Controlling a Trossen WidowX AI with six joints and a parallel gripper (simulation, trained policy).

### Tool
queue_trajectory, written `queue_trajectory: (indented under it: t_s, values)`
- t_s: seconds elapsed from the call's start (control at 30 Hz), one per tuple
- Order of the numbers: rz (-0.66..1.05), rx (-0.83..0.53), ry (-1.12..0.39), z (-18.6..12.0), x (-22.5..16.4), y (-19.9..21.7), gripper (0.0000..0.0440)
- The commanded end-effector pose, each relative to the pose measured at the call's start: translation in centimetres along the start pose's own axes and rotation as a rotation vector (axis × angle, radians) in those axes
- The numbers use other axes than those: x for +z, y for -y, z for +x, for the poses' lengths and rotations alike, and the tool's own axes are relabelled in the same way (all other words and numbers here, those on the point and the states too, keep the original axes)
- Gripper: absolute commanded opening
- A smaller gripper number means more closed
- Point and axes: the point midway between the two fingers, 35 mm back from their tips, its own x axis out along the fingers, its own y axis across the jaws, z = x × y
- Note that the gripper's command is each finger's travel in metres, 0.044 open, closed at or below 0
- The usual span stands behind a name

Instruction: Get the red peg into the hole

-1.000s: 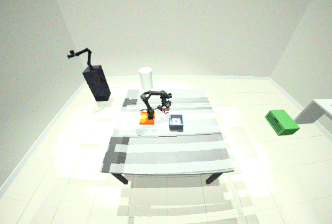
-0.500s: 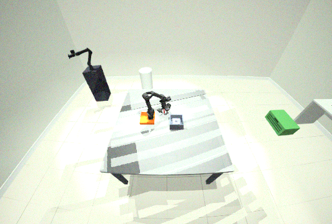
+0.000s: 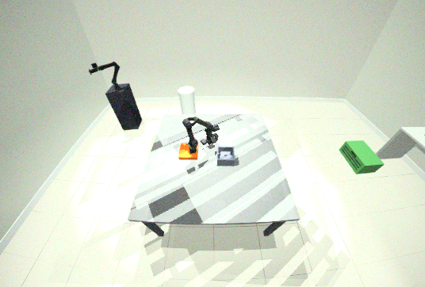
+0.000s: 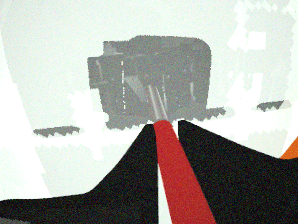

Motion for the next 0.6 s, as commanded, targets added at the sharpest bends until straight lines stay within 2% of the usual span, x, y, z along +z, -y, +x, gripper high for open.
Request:
queue_trajectory:
  t_s: [0.0,0.57]
  values:
    - [-0.017,0.018,0.005,-0.7,0.4,-0.4,0.0000]
    - [-0.134,0.075,0.182,-5.8,4.3,-0.7,0.0000]
